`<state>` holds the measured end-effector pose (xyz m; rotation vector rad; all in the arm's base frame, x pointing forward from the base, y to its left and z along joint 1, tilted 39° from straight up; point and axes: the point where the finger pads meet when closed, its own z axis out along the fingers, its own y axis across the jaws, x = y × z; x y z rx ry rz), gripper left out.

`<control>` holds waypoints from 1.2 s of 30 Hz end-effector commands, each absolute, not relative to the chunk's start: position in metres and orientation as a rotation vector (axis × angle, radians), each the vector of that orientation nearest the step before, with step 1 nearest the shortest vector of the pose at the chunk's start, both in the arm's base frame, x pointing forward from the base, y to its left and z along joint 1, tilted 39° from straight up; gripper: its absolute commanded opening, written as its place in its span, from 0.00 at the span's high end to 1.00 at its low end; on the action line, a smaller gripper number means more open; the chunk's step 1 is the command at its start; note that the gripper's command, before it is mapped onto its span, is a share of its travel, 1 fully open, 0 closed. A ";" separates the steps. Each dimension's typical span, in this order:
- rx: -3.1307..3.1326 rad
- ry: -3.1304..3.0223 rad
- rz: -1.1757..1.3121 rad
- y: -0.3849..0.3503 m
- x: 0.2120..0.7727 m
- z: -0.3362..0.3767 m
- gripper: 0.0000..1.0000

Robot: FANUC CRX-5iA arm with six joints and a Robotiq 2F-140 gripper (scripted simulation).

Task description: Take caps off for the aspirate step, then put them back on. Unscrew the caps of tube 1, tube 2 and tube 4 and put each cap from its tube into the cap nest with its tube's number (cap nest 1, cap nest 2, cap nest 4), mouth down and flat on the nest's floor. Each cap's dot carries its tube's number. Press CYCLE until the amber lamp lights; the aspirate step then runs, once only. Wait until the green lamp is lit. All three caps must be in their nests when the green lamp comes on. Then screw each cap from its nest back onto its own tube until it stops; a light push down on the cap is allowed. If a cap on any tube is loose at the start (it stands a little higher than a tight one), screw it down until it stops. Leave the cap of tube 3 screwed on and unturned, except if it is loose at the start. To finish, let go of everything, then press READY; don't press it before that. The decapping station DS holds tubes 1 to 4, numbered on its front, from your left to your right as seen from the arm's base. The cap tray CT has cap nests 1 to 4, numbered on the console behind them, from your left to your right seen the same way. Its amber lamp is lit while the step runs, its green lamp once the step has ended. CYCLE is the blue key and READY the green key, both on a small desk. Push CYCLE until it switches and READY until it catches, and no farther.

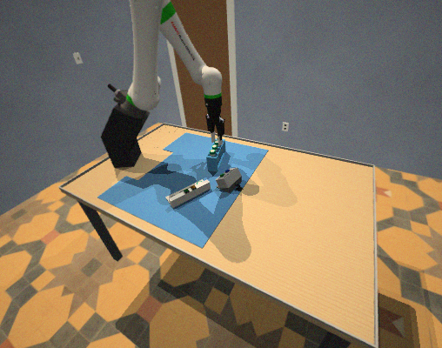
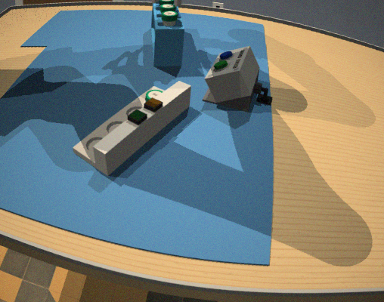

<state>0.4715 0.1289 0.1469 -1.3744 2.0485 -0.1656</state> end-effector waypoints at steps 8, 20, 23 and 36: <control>-1.374 2.048 -0.166 0.129 0.472 0.147 1.00; -1.578 1.908 -0.252 0.129 0.472 0.147 1.00; -1.723 1.792 -0.315 0.129 0.472 0.147 1.00; -2.193 1.285 -0.539 0.129 0.471 0.147 1.00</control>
